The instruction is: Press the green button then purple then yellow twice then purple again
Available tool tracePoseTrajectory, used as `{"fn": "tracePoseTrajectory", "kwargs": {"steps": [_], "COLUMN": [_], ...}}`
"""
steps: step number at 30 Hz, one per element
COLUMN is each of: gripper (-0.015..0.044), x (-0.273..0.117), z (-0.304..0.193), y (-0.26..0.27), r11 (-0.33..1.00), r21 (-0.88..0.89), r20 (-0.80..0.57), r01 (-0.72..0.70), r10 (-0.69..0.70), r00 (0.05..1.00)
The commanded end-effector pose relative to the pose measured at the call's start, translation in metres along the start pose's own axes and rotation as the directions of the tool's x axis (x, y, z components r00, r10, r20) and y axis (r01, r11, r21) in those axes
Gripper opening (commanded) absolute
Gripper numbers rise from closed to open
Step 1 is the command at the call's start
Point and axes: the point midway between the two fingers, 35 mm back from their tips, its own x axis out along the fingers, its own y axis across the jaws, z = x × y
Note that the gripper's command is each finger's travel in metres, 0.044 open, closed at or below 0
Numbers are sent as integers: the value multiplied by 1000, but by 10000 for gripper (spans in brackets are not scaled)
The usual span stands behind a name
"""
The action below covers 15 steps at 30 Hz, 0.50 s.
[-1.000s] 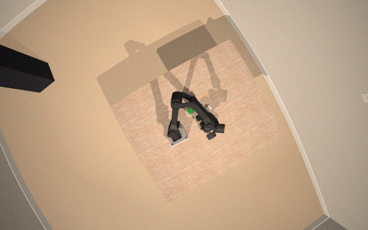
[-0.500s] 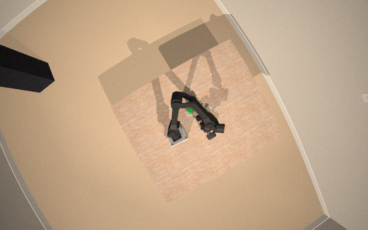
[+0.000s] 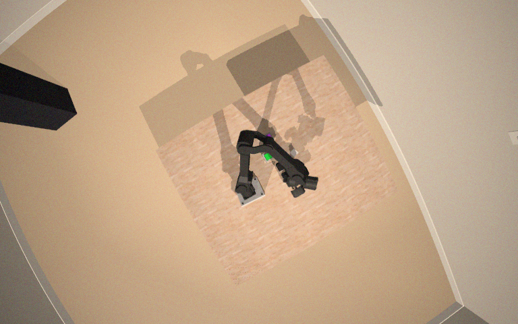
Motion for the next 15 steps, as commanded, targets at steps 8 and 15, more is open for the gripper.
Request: {"fn": "tracePoseTrajectory", "kwargs": {"steps": [8,15], "gripper": [20,20], "x": [16,27], "z": [0,-1], "y": [-1,0], "r11": [1000,1000], "r21": [-2,-2], "r20": [-2,-2], "r01": [4,3], "r10": [-4,-3], "r00": [1000,1000]}}
